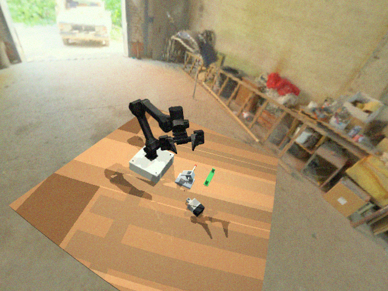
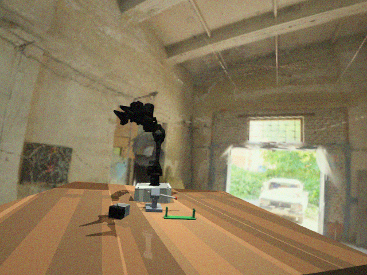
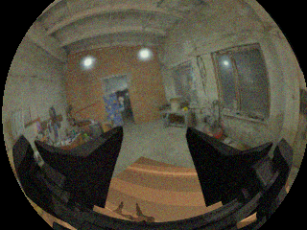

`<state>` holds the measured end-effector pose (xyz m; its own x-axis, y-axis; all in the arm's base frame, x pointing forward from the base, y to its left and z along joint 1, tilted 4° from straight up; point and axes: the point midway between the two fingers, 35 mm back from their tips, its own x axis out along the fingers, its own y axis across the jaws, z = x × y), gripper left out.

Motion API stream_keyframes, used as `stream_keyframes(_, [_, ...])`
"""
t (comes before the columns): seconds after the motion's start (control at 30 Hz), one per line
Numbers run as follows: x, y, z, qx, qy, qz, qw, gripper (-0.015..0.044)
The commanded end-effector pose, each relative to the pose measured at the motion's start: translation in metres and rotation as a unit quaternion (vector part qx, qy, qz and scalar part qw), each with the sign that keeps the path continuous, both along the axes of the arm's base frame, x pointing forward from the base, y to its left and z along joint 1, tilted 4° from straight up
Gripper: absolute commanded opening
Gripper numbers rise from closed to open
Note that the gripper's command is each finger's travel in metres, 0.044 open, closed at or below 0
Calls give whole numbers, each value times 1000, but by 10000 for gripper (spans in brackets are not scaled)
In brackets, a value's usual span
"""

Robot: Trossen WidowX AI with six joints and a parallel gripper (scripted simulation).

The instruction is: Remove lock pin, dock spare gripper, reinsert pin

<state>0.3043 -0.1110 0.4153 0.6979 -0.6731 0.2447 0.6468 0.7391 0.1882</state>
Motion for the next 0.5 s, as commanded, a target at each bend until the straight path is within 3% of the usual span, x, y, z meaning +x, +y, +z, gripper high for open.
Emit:
stream_keyframes(0.0, [34, 27, -27, -54, 129, 50, 989, 300])
stream_keyframes(0.23, [76, 89, -95, -174, 359, 166, 902, 300])
stream_keyframes(0.47, [79, 153, -167, -297, 531, 294, 737, 300])
